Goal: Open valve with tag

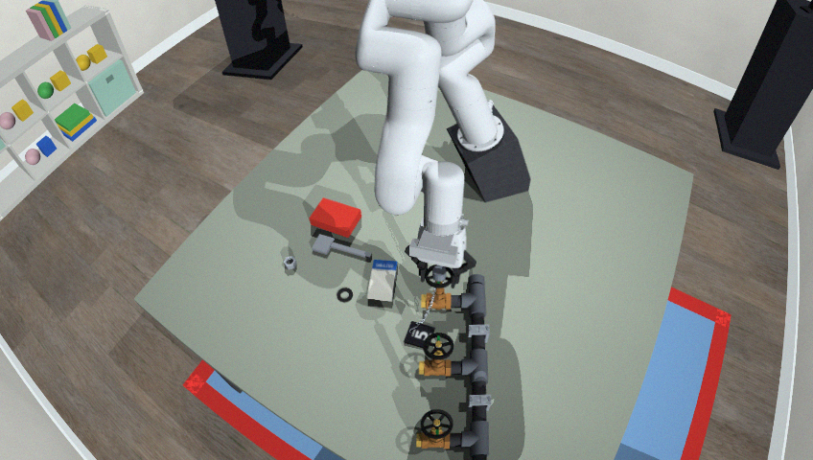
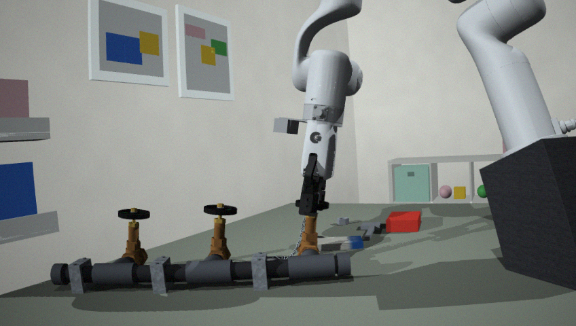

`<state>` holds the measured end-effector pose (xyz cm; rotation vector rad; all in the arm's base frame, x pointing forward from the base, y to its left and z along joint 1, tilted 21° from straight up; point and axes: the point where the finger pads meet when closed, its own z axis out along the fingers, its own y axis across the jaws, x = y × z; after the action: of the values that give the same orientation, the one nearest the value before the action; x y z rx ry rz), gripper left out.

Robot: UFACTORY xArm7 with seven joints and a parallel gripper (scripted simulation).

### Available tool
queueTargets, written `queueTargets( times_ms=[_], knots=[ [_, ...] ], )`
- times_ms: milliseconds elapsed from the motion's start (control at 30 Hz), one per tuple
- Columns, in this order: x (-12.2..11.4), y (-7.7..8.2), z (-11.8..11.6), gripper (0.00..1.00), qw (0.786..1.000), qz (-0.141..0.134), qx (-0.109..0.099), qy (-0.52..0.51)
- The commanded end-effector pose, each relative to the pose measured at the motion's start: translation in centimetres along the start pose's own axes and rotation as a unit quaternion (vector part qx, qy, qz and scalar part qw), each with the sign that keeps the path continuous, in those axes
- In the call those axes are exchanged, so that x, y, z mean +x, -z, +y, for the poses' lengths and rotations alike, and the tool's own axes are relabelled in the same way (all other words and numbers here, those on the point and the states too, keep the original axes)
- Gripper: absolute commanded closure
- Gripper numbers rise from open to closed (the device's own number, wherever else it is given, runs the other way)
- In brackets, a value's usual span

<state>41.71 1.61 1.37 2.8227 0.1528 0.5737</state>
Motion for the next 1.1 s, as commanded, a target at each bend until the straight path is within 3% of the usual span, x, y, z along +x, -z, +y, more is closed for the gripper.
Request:
queueTargets(
  times_ms=[0,33,267,500,567,600,700,1000,1033,1067],
  knots=[
    [0.10,0.03,-0.03,1.00,0.996,-0.011,0.005,0.093],
    [0.10,0.03,-0.03,1.00,0.987,-0.011,0.007,0.160],
    [0.10,0.03,-0.03,1.00,0.951,-0.008,0.009,0.310],
    [0.10,0.03,-0.03,1.00,0.887,-0.010,0.014,0.462],
    [0.10,0.03,-0.03,1.00,0.887,-0.010,0.014,0.462],
    [0.10,0.03,-0.03,1.00,0.853,-0.015,0.017,0.522],
    [0.10,0.03,-0.03,1.00,0.825,-0.019,0.019,0.565],
    [0.10,0.03,-0.03,1.00,0.815,-0.019,0.020,0.579],
    [0.10,0.03,-0.03,0.00,0.815,-0.019,0.020,0.579],
    [0.10,0.03,-0.03,0.00,0.815,-0.019,0.020,0.579]
  ],
)
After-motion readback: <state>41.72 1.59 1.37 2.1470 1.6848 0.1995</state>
